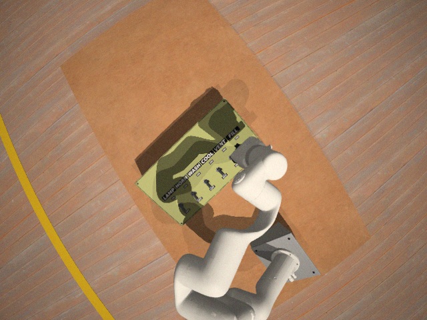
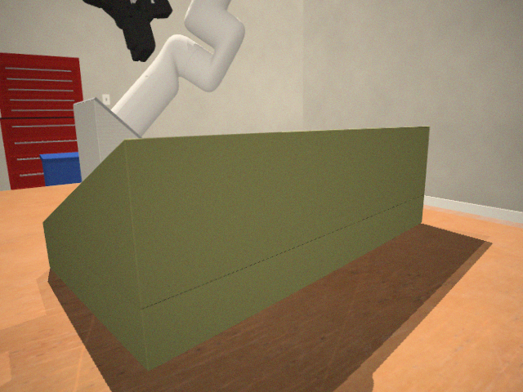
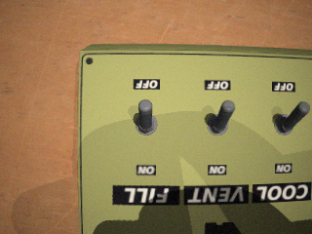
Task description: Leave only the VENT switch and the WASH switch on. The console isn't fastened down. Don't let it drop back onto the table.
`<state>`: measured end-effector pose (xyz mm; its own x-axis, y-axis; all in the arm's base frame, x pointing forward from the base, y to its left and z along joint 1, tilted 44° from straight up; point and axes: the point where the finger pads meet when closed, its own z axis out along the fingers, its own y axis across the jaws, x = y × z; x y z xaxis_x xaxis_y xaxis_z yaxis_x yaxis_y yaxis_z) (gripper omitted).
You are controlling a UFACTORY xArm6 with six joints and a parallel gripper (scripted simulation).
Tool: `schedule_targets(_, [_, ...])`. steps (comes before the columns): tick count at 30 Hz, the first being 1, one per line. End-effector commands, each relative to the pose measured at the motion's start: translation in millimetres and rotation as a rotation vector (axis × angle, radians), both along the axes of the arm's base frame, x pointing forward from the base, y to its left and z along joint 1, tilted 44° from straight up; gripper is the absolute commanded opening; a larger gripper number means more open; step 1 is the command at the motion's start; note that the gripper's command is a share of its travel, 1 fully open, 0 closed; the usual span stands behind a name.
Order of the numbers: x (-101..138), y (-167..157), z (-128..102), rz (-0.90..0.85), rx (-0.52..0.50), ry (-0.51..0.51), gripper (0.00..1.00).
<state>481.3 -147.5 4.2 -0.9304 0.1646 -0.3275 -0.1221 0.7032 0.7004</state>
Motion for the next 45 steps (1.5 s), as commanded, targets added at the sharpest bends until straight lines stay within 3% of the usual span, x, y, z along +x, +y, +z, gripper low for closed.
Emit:
schedule_targets(1, [-51.8,14.4,-6.8,-0.011,-0.013,-0.014,0.00])
schedule_targets(2, [-51.8,14.4,-6.8,-0.011,-0.013,-0.014,0.00])
schedule_targets(3, [-72.3,22.6,-10.4,-0.011,-0.013,-0.013,0.00])
schedule_targets(4, [-72.3,22.6,-10.4,-0.011,-0.013,-0.013,0.00])
schedule_targets(5, [-89.2,29.9,-13.1,-0.010,-0.013,-0.012,0.00])
schedule_targets(8, [-109.3,39.1,-16.1,-0.009,-0.014,-0.011,0.00])
schedule_targets(45, [-113.1,40.9,-16.6,-0.009,-0.014,-0.010,0.00])
